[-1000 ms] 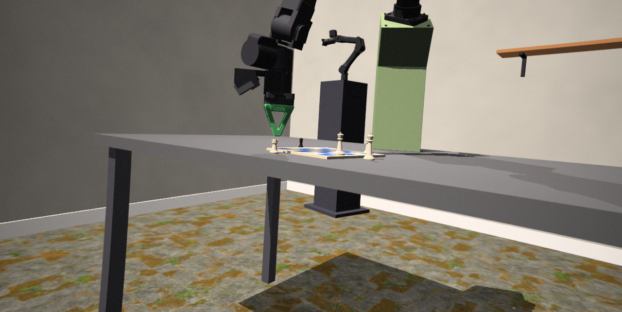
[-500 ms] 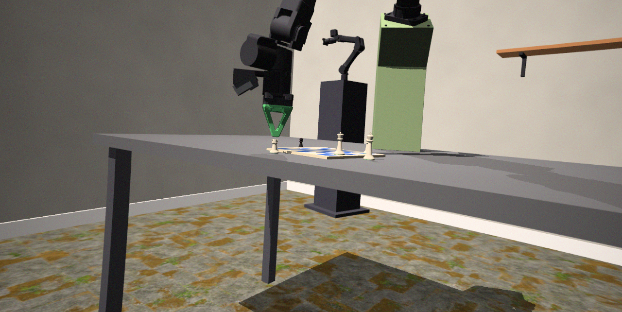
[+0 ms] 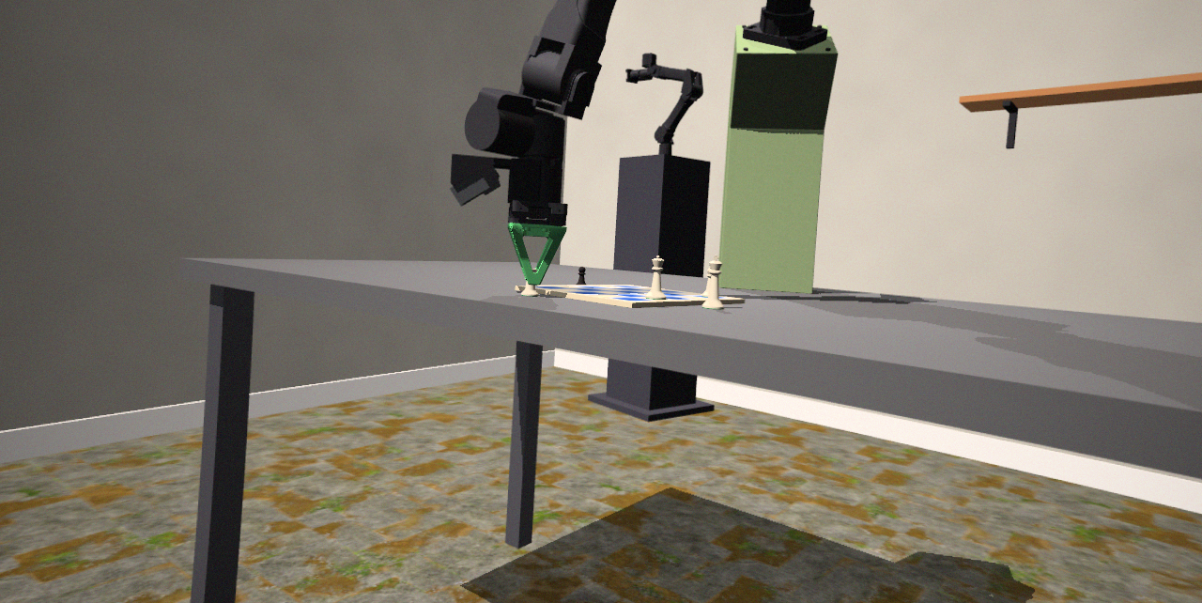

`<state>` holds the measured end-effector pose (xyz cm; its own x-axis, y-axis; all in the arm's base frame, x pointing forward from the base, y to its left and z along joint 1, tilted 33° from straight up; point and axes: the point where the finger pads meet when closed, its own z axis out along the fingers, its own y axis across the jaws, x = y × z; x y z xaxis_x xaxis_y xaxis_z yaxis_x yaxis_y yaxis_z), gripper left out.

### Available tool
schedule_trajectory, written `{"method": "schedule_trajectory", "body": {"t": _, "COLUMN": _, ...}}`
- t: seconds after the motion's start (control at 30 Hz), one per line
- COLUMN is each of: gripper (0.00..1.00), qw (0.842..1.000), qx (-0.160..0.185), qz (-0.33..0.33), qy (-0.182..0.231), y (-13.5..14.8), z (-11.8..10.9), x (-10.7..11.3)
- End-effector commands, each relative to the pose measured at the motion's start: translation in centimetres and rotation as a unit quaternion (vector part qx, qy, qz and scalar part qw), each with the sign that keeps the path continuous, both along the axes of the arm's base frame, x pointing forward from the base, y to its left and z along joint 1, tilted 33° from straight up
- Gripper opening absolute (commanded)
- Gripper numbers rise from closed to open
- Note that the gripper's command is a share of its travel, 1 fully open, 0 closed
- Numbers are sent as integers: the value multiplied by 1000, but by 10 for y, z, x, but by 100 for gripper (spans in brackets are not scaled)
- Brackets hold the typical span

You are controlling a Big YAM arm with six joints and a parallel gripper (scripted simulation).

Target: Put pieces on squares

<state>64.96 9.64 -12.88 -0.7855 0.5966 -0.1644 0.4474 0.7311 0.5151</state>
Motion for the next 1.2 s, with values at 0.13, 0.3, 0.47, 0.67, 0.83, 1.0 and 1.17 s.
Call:
{"method": "schedule_trajectory", "body": {"t": 0.13, "gripper": 36, "qw": 1000, "qx": 3, "qz": -5, "qy": -4, "y": 6, "z": -2, "x": 7}}
{"method": "schedule_trajectory", "body": {"t": 0.3, "gripper": 36, "qw": 1000, "qx": 3, "qz": -5, "qy": -7, "y": 6, "z": 2, "x": 8}}
{"method": "schedule_trajectory", "body": {"t": 0.47, "gripper": 36, "qw": 1000, "qx": 3, "qz": -4, "qy": -7, "y": 6, "z": 2, "x": 8}}
{"method": "schedule_trajectory", "body": {"t": 0.67, "gripper": 36, "qw": 1000, "qx": 3, "qz": -4, "qy": -7, "y": 6, "z": 2, "x": 8}}
{"method": "schedule_trajectory", "body": {"t": 0.83, "gripper": 36, "qw": 1000, "qx": 3, "qz": -4, "qy": -7, "y": 6, "z": 2, "x": 8}}
{"method": "schedule_trajectory", "body": {"t": 1.0, "gripper": 36, "qw": 1000, "qx": 3, "qz": -4, "qy": -7, "y": 6, "z": 2, "x": 8}}
{"method": "schedule_trajectory", "body": {"t": 1.17, "gripper": 36, "qw": 1000, "qx": 3, "qz": -4, "qy": -7, "y": 6, "z": 2, "x": 8}}
